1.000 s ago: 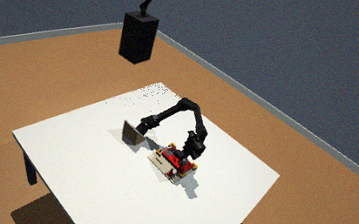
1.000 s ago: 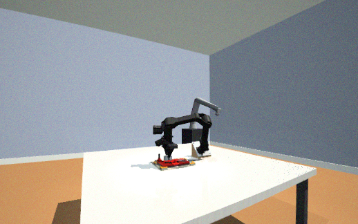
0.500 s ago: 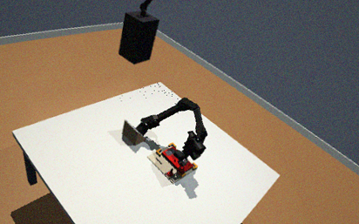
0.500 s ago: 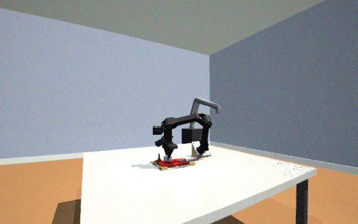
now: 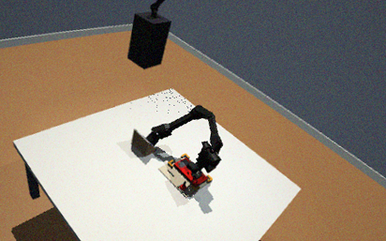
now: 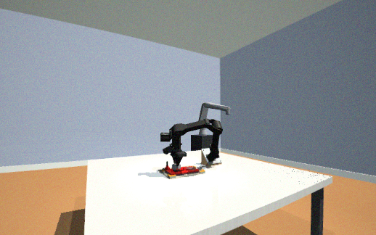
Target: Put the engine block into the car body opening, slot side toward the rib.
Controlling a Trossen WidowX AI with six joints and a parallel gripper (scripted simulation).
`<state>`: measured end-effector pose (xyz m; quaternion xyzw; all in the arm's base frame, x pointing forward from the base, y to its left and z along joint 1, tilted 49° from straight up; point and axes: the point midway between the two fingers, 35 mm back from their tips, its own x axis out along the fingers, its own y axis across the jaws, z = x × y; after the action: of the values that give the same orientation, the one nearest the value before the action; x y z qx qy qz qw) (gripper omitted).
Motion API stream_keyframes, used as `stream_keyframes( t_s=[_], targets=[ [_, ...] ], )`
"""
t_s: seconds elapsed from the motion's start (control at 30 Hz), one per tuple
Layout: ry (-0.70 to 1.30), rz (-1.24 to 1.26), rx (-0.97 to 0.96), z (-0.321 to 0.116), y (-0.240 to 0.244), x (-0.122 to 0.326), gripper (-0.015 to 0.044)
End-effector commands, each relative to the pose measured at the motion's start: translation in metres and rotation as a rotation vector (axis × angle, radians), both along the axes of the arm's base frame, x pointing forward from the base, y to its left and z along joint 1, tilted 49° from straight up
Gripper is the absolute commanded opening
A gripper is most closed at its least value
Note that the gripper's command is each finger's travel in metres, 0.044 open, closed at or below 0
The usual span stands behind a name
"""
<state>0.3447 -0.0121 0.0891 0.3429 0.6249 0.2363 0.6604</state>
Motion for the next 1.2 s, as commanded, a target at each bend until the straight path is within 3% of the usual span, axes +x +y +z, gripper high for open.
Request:
stream_keyframes(
  t_s=[0.0,1.17],
  targets=[
    [0.004,-0.004,0.004,-0.0009,0.0012,-0.0004,0.0159],
    [0.004,-0.004,0.005,-0.0051,0.0059,0.0003,0.0159]
  ],
)
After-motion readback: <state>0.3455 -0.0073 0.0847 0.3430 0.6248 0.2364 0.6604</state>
